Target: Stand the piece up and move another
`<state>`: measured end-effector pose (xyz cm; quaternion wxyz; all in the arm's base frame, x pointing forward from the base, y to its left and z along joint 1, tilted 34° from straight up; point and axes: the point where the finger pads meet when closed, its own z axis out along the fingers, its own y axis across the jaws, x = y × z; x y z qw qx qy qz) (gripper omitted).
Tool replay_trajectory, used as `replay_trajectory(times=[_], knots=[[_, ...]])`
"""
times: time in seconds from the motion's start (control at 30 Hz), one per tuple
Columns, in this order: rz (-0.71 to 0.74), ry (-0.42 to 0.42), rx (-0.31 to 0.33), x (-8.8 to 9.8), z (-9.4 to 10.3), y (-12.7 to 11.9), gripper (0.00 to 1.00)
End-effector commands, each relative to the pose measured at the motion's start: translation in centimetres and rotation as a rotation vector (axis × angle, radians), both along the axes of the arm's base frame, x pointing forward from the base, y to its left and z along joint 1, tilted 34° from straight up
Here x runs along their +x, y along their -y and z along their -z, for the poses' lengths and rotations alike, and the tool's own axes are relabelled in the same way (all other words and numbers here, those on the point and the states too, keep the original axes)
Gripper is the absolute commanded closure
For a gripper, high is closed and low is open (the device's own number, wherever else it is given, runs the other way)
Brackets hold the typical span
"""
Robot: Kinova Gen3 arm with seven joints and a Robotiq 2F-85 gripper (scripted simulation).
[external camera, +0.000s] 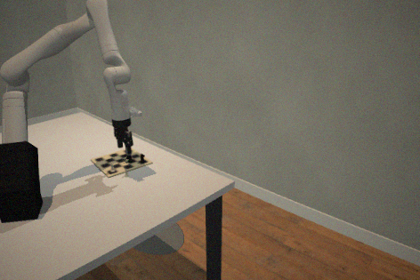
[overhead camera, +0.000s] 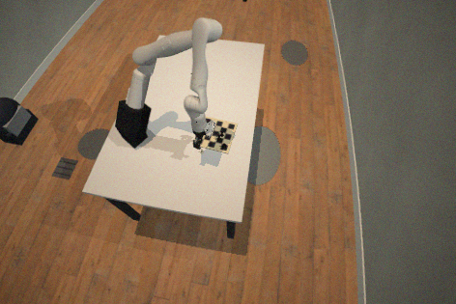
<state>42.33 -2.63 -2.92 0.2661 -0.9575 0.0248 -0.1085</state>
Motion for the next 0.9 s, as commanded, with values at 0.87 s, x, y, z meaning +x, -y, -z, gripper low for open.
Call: replay_trajectory(times=[0.87], knots=[[0.524, -0.315, 0.127, 3.1, -3.4, -4.2, 0.00]])
